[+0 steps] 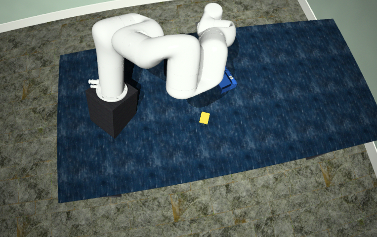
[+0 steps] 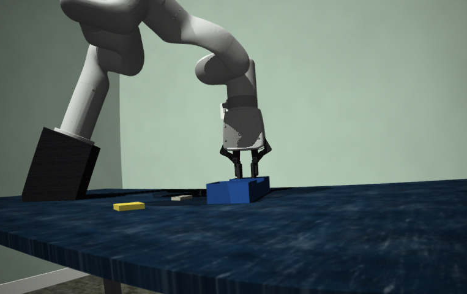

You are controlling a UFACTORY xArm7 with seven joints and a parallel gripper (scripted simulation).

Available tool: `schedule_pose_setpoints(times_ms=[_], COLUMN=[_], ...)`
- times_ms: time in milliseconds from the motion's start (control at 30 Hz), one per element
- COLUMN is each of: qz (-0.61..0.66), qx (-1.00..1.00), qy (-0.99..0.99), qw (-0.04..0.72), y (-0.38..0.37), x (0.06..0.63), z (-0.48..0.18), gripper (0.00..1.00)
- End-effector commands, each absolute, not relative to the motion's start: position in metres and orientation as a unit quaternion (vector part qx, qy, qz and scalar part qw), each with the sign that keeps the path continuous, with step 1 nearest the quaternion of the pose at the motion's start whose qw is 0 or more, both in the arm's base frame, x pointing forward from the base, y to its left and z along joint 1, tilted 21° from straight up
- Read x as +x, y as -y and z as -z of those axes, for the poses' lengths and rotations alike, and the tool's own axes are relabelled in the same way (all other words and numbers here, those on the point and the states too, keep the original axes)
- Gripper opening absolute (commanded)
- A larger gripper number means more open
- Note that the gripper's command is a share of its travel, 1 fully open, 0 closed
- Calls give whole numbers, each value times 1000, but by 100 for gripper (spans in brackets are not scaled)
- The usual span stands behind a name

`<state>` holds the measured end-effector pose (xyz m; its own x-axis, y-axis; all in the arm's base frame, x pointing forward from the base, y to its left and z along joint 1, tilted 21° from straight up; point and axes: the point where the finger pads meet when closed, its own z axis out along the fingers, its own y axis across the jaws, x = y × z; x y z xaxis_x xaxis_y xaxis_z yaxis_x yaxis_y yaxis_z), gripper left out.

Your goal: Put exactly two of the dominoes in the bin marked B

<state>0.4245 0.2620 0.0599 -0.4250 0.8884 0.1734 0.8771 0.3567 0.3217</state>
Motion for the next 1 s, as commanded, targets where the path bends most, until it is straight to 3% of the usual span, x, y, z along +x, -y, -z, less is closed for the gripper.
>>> schedule_pose_setpoints(times_ms=[0, 667, 700, 967], qz=[-187, -187, -187, -187], qx=[536, 536, 536, 536], qy=[-823, -823, -823, -823], qw=[16, 16, 16, 16], y=[-261, -255, -253, -247], x=[424, 419, 418, 413], z=[-66, -85, -89, -111], gripper=[31, 31, 100, 100])
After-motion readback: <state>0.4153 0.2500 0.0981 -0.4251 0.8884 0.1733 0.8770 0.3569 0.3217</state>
